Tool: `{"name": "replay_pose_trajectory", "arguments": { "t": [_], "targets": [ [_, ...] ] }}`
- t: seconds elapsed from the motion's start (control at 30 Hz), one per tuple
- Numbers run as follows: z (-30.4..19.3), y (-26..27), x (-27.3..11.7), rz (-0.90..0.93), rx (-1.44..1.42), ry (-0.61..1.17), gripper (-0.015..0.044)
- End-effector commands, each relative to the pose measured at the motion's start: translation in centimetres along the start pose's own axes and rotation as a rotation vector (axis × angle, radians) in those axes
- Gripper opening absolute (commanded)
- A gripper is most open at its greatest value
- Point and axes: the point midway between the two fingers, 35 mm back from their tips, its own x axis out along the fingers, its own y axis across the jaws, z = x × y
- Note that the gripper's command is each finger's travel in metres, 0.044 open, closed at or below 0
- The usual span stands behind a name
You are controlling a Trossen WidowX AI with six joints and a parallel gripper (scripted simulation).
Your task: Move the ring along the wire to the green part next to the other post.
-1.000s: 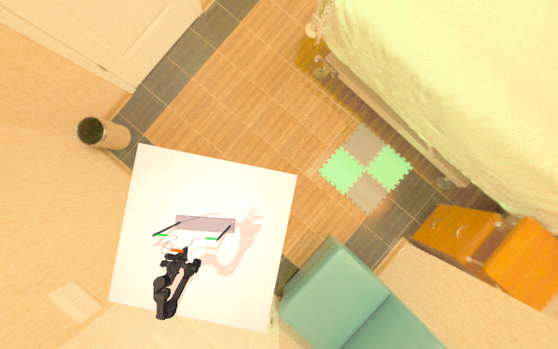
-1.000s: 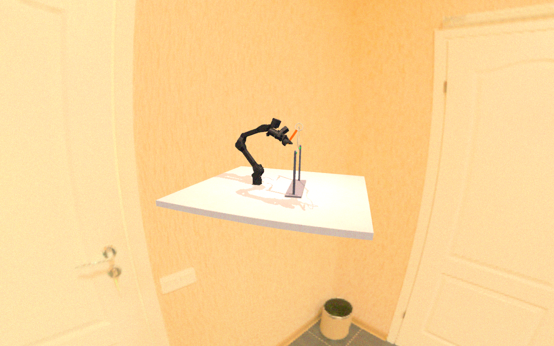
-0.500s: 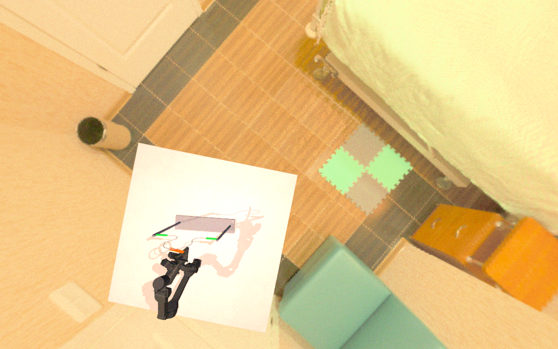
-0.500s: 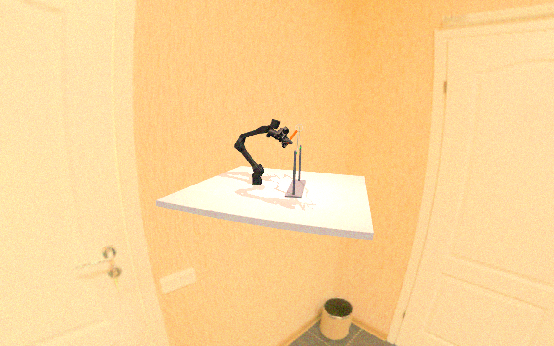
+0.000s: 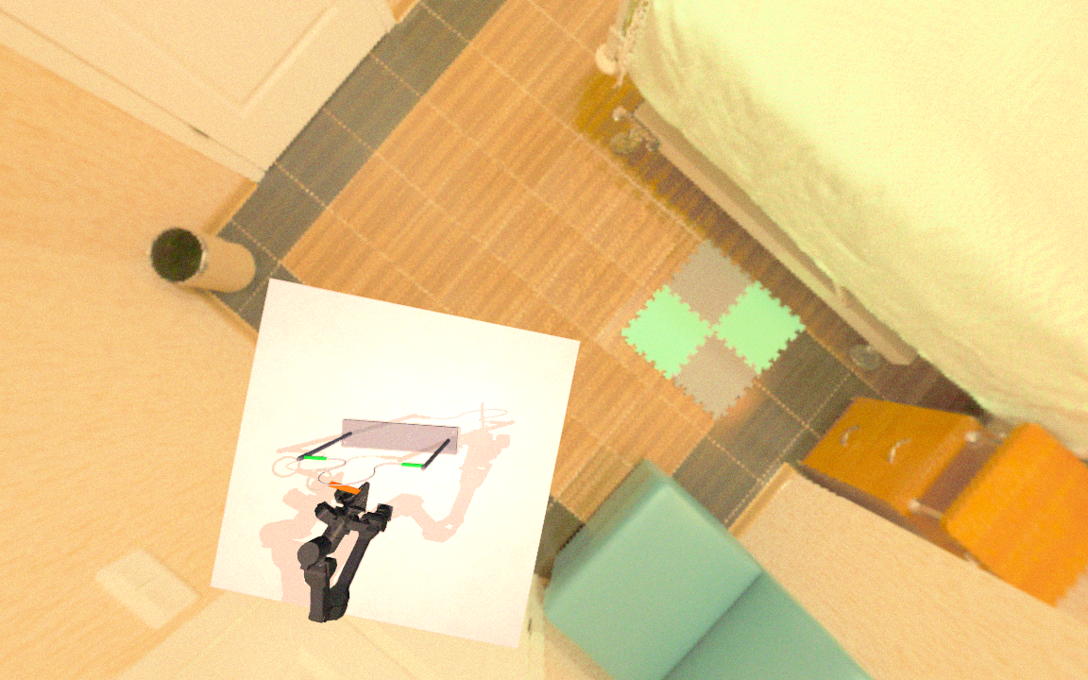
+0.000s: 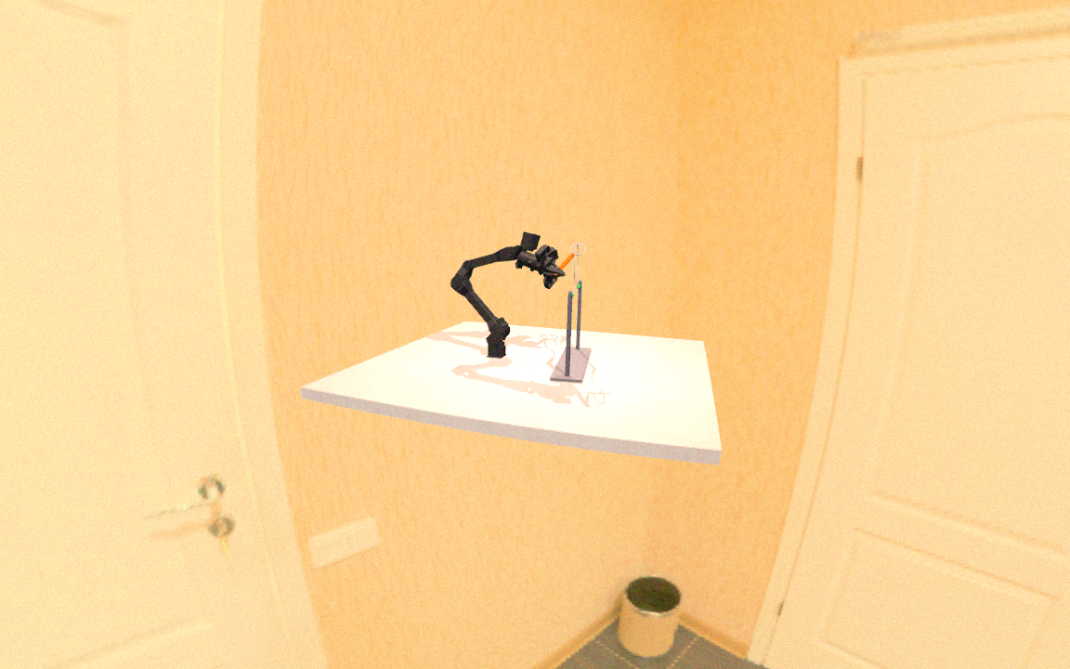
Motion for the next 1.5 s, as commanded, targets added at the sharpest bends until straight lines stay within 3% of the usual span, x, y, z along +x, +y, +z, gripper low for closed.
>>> {"name": "replay_pose_trajectory", "arguments": {
  "t": [0.0,1.47],
  "targets": [
    [0.0,-0.2,0.0,-0.03,-0.052,-0.006,-0.015],
    [0.7,-2.7,-0.1,-0.331,-0.585,-0.074,-0.015]
  ]
}}
